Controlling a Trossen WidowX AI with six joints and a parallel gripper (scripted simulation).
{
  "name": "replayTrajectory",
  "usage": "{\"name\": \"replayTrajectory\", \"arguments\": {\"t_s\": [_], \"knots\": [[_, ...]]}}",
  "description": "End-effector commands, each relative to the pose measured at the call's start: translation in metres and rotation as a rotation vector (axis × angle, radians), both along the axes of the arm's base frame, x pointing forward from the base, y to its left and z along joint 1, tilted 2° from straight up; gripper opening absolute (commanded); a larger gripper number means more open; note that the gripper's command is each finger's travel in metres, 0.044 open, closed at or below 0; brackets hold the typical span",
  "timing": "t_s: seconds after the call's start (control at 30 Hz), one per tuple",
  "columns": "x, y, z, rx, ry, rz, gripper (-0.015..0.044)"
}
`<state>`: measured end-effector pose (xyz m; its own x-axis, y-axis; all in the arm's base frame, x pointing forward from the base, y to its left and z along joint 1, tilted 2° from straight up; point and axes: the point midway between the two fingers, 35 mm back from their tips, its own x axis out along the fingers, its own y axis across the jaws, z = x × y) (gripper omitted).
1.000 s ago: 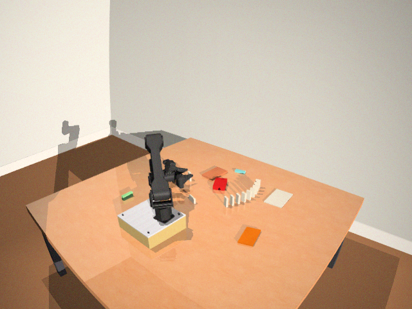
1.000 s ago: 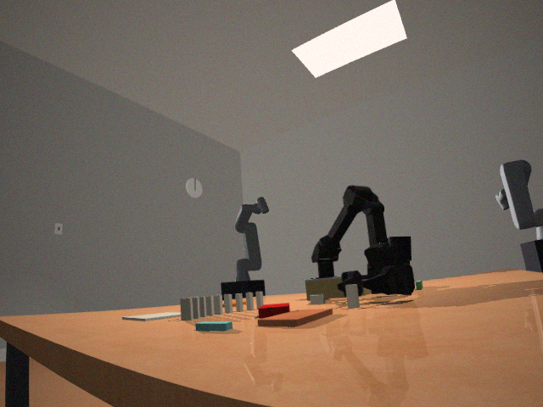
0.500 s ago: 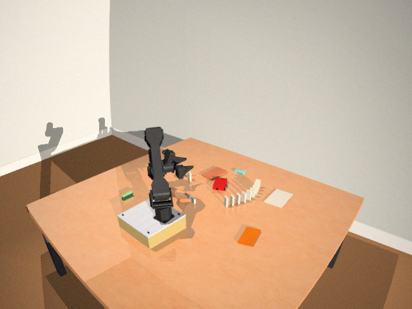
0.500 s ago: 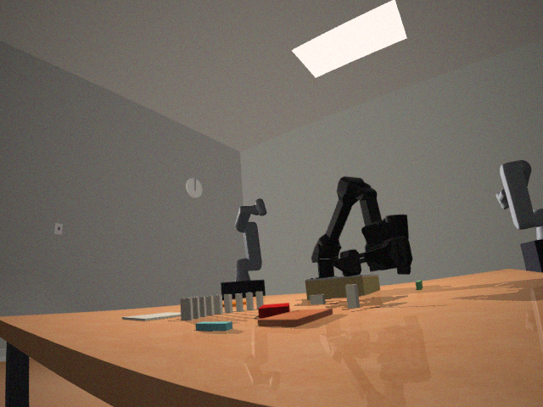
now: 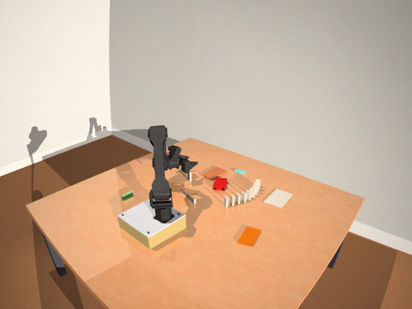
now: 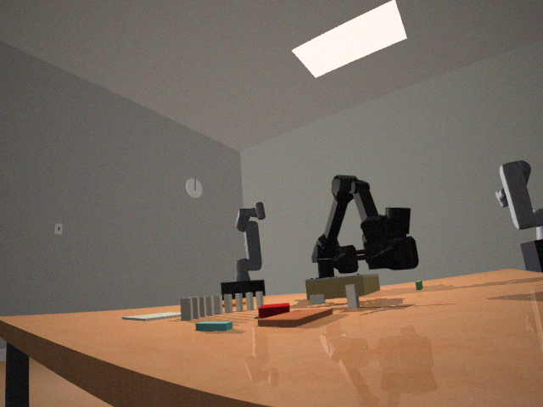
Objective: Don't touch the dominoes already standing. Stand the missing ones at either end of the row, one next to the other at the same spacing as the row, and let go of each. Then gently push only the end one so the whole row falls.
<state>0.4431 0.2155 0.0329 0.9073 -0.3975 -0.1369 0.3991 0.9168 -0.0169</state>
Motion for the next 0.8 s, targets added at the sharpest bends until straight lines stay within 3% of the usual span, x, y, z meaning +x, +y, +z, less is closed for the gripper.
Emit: {"name": "replayTrajectory", "arguments": {"t_s": [0.0, 0.23, 0.77], "knots": [[0.050, 0.015, -0.011, 0.077, 0.274, 0.136, 0.0440], [0.073, 0.017, -0.002, 0.264, 0.492, 0.198, 0.0440], [0.041, -0.007, 0.014, 0.521, 0.913, 0.118, 0.0440]]}}
